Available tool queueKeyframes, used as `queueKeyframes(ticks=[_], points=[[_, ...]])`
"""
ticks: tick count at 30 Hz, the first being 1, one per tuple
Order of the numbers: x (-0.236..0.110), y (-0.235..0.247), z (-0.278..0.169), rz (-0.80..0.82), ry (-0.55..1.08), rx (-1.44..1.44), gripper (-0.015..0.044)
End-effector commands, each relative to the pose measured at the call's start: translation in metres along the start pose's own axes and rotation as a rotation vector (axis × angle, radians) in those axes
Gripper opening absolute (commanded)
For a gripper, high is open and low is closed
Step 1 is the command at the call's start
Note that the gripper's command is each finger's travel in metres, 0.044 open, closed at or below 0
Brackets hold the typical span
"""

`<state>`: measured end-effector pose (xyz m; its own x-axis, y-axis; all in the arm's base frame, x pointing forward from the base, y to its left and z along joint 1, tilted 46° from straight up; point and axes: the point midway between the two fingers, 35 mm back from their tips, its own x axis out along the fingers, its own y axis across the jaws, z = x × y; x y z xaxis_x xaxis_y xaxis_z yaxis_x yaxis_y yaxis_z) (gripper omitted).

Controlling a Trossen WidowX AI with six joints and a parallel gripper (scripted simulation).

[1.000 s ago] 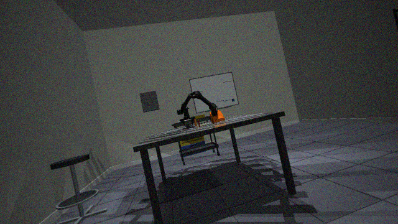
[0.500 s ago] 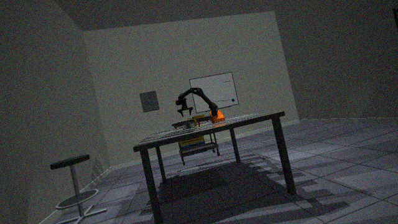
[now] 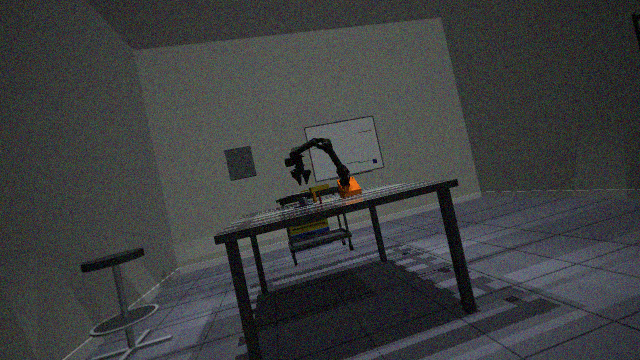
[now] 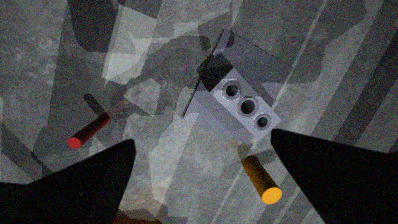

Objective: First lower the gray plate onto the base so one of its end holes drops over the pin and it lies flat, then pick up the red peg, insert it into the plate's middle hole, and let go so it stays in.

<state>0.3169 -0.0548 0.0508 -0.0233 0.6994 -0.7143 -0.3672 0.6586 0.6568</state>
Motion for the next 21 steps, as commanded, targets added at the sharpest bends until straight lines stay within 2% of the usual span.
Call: queueKeyframes(ticks=[1,7,14,21], points=[[0.0,0.055,-0.009,0.014,0.004,0.599,0.044],[0.003,0.099,-0.018,0.017,0.01,1.109,0.044],[0.006,0.13,-0.027,0.019,0.017,1.495,0.044],[0.007,0.132,-0.028,0.019,0.018,1.516,0.044]])
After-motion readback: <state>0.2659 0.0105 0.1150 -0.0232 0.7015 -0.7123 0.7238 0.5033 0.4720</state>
